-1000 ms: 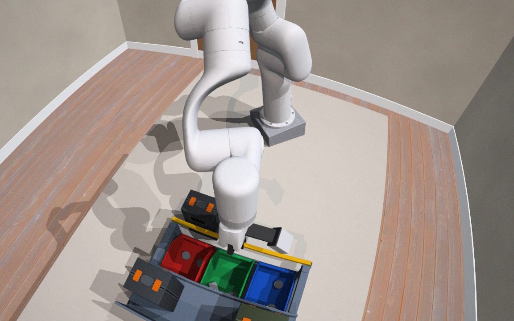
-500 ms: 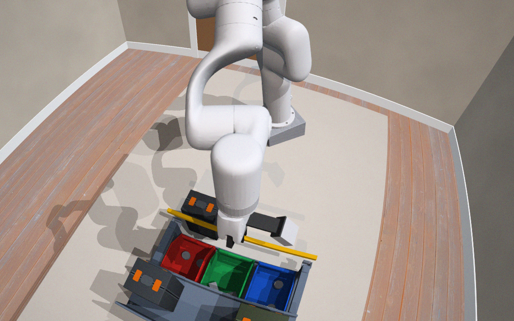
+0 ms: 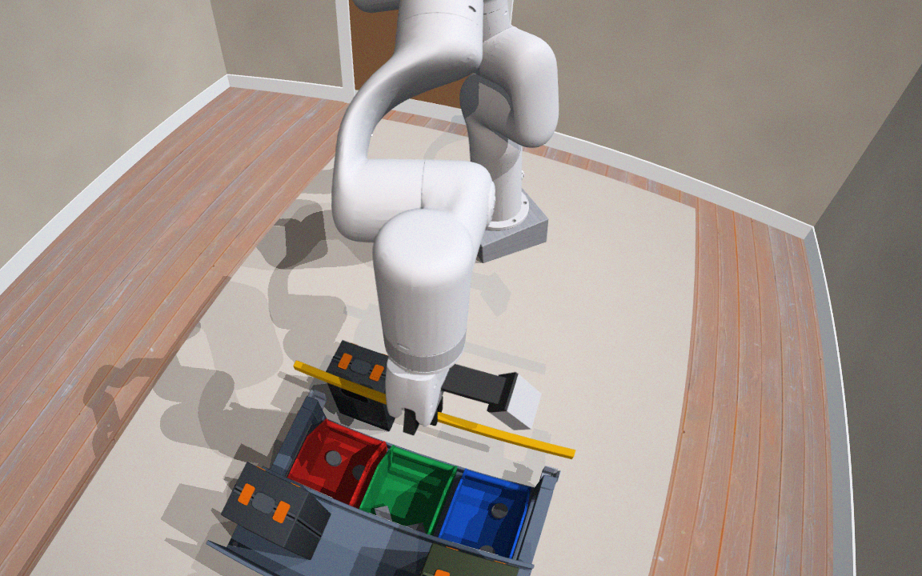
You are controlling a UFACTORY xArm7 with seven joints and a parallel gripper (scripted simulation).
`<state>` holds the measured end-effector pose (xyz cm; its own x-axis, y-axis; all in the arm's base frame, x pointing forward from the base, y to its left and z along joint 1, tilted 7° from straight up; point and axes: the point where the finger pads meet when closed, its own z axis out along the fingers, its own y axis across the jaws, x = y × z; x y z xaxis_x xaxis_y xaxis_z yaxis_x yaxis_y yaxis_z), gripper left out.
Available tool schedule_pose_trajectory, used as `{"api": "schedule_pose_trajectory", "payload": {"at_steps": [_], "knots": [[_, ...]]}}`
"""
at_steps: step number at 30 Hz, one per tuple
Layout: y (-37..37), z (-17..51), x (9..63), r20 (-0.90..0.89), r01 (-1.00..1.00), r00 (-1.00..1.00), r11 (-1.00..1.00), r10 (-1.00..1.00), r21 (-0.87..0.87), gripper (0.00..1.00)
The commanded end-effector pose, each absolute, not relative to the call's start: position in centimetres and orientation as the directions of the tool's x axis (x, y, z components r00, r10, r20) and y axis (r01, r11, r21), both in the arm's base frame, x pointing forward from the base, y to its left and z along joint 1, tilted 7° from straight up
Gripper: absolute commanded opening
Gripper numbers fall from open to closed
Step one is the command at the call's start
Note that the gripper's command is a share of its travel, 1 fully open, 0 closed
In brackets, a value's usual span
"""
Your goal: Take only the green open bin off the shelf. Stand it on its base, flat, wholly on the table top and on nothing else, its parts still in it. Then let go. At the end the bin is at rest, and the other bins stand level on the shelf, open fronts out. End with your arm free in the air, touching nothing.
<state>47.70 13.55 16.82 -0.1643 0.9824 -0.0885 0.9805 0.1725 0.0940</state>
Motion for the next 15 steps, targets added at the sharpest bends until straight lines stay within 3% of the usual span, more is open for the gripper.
{"api": "schedule_pose_trajectory", "payload": {"at_steps": [1, 15], "knots": [[13.45, 17.15, 47.59, -0.088, 0.981, -0.163, 0.171, 0.983, 0.091, 0.00], [13.38, 16.19, 47.70, -0.088, 0.981, -0.163, 0.171, 0.983, 0.091, 0.00]]}}
